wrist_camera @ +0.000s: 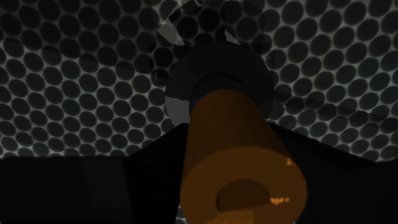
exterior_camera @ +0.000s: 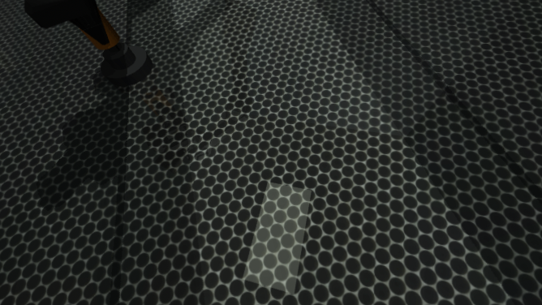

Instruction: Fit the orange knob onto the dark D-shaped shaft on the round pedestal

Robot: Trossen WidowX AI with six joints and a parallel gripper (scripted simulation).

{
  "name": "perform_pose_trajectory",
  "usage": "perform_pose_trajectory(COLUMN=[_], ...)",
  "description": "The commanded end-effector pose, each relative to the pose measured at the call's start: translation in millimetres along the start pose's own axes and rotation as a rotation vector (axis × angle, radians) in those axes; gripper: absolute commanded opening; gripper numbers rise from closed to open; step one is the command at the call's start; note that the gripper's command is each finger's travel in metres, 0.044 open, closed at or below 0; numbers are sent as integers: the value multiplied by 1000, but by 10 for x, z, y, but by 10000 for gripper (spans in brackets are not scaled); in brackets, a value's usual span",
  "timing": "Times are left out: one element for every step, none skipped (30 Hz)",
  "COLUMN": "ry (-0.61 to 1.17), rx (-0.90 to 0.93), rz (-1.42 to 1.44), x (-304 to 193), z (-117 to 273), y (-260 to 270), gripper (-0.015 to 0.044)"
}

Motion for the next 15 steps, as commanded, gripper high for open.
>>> perform_pose_trajectory(ry=[1, 1, 1, 1, 1, 1, 1, 1, 1, 1, 1, 1, 1, 0, 0], rx=[-5, -5, -5, -5, -5, -5, -5, -5, -5, -5, -5, -5, -5, -5, -5], rz=[-6, -6, -6, -6, -6, -6, -6, -6, -15, -32, -60, -92, -131, -174, -205], x=[-4, -4, -4, -4, -2, 1, 1, -2, -2, -1, 0, 2, 5, 12, 20], z=[-5, -5, 7, 19, 30, 37, 44, 51, 52, 52, 53, 54, 53, 50, 45], y=[-5, -5, -5, -5, -5, -4, -4, -5, -5, -4, -4, -3, -2, 0, 3], gripper=[0, 0, 0, 0, 0, 0, 0, 0, 0, 0, 0, 0, 0, 0, 0])
Point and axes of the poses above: the point midway between the two fingers, 35 mm back from their tips, its own z axis back along the fingers, its own y axis across the jaws, x = y × z, the point moved 5 cm from there along z, back along the fingers, and after that the axes turned 13 degrees about z, right-handed, at the moved point
